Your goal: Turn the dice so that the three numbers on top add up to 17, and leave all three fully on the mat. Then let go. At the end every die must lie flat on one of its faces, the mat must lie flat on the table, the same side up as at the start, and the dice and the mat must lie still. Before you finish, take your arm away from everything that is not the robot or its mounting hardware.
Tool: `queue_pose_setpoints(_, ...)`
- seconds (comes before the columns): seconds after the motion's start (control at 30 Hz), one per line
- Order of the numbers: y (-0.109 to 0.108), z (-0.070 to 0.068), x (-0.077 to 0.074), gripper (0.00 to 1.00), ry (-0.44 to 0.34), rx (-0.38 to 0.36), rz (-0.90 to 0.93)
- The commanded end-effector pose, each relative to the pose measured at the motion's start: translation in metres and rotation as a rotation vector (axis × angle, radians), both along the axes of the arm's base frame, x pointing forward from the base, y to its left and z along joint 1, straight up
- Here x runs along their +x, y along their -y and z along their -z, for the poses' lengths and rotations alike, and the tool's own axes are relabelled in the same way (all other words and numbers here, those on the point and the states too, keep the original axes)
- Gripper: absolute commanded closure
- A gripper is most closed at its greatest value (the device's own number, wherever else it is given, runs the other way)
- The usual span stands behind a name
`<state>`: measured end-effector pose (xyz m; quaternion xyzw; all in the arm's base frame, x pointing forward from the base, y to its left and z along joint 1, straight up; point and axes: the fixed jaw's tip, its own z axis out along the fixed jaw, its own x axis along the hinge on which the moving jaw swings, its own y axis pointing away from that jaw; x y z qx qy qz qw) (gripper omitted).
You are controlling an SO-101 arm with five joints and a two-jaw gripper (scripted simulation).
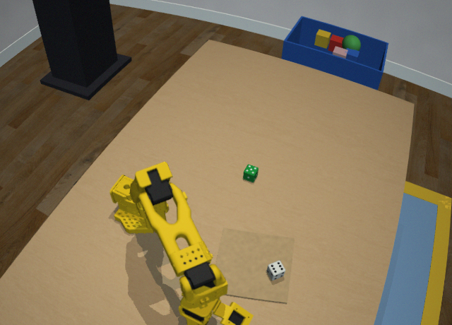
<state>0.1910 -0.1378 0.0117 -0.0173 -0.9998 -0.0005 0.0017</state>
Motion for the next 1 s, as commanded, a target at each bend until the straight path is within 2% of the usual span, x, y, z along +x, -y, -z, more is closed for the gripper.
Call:
queue_pose_setpoints(0.0, 0.0078, -0.0085, 0.0041, 0.77, 0.038, -0.028, 0.002)
queue_pose_setpoints(0.3, 0.0117, -0.0086, 0.0037, 0.83, 0.038, -0.029, 0.002)
queue_pose_setpoints(0.97, 0.0140, -0.0086, 0.0035, 0.87, 0.037, -0.029, 0.002)
